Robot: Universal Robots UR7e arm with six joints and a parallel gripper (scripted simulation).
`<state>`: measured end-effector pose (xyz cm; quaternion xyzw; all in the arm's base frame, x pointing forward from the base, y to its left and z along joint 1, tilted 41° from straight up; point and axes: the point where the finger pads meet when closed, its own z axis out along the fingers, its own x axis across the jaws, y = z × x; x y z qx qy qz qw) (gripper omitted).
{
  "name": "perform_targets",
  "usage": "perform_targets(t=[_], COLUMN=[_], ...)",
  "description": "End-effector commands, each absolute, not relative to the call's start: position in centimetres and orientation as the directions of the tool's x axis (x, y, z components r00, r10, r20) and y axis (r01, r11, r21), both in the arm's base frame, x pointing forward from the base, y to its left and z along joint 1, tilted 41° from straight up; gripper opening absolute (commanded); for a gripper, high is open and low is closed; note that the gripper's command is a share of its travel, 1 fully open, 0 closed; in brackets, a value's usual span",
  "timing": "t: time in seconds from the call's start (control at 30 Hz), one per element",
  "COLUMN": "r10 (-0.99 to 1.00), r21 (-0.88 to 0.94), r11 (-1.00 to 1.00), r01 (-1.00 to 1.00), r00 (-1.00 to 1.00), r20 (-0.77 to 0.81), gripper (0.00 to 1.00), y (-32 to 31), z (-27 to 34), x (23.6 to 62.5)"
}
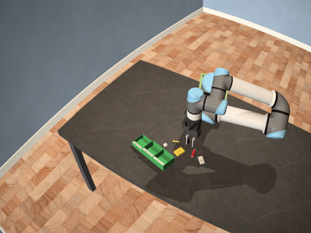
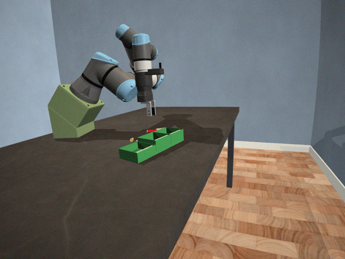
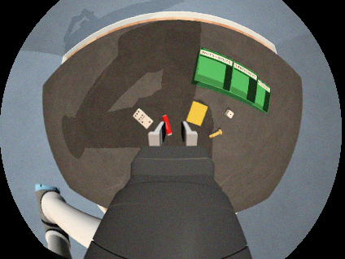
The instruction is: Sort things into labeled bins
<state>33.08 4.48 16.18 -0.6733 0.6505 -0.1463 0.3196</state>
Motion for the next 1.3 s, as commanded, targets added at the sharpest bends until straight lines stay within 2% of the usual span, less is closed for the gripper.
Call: perform_targets(t=[0.0, 1.27], r10=[-0.952, -0.752], r21=[-0.569, -0.36], r11=[0.197, 0.618], r01=[-0.798, -0.699], r00=[-0.018, -0.392], r20=[-0.304, -0.53], gripper=[0.6, 0.6], y=[4.06, 3.2], z=[16.19, 15.93], x=[33.24, 33.33])
